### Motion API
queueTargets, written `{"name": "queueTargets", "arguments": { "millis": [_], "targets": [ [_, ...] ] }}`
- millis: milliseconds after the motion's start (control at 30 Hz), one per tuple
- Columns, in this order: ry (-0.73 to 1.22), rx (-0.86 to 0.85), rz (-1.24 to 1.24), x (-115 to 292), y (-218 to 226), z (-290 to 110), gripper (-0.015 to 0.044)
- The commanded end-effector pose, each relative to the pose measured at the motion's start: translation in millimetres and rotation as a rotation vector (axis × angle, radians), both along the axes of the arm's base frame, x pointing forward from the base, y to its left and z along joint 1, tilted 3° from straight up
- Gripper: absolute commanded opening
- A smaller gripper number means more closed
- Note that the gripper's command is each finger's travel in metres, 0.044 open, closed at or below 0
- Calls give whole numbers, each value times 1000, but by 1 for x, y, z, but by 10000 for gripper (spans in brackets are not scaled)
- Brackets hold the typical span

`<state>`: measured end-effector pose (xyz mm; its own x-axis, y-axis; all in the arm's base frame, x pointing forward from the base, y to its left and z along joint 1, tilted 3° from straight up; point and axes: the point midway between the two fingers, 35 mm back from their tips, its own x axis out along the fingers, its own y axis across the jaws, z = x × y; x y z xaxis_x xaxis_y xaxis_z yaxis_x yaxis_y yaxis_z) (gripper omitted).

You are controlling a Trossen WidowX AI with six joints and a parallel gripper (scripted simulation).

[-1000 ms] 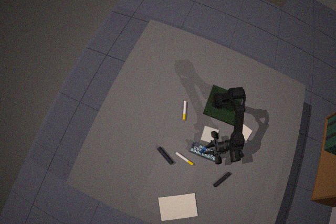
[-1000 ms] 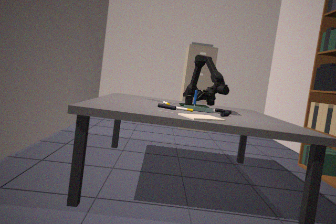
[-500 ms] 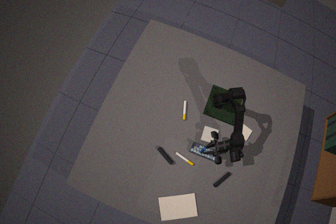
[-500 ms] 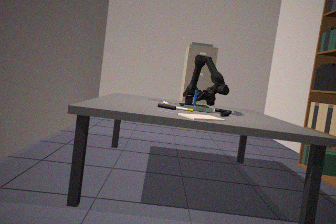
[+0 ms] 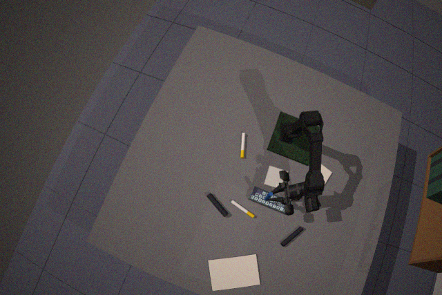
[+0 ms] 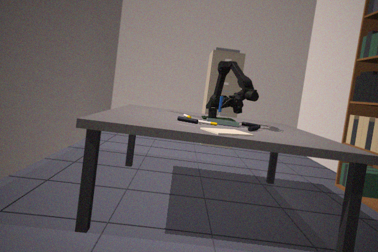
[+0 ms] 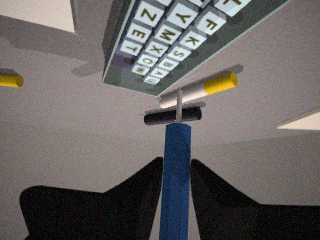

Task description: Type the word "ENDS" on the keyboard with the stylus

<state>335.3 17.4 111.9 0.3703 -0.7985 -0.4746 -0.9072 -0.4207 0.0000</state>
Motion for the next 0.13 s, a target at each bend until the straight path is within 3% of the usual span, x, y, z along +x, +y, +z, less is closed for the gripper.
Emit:
{"name": "queueTargets", "arguments": {
  "millis": [0, 100],
  "targets": [
    [-2, 1, 0, 0, 0, 0, 81],
    [-2, 1, 0, 0, 0, 0, 81]
  ]
}}
